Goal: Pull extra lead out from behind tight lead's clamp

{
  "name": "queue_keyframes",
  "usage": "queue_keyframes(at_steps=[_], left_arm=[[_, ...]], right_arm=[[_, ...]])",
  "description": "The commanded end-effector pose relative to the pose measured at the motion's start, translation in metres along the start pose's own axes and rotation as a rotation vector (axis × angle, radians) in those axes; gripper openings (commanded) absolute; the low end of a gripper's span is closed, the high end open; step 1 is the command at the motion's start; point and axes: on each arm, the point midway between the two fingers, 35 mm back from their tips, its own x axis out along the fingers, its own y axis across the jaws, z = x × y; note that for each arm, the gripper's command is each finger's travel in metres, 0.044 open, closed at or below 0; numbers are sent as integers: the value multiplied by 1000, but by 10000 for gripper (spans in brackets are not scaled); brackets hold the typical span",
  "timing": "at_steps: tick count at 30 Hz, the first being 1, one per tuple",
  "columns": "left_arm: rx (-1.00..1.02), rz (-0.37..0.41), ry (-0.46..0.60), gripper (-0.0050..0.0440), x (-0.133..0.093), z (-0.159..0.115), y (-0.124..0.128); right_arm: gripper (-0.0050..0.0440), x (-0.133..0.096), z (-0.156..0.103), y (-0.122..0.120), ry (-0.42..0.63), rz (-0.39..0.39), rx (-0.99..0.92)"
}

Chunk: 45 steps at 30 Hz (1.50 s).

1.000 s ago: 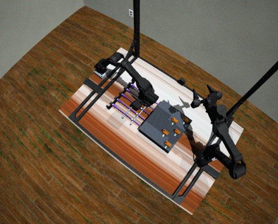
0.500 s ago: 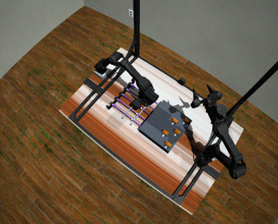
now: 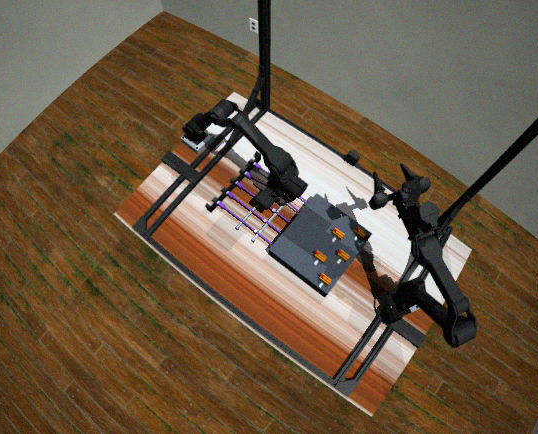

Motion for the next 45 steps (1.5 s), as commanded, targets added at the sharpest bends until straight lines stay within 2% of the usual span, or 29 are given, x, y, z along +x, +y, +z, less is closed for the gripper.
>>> queue_keyframes(at_steps=[1, 2, 3, 19, 20, 36, 37, 45], left_arm=[[0, 0, -18, 440, -1, 8, 0], [0, 0, -18, 440, -1, 8, 0], [0, 0, -18, 440, -1, 8, 0], [0, 0, -18, 440, -1, 8, 0], [0, 0, -18, 440, -1, 8, 0], [0, 0, -18, 440, -1, 8, 0], [0, 0, -18, 440, -1, 8, 0], [0, 0, -18, 440, -1, 8, 0]], right_arm=[[-50, -20, 7, 0, -55, -1, 0], [-50, -20, 7, 0, -55, -1, 0], [-50, -32, 3, 0, -34, 0, 0], [-50, -32, 3, 0, -34, 0, 0], [-50, 16, 0, 0, -3, 0, 0], [-50, 16, 0, 0, -3, 0, 0], [-50, 16, 0, 0, -43, -1, 0], [-50, 16, 0, 0, -43, -1, 0]])
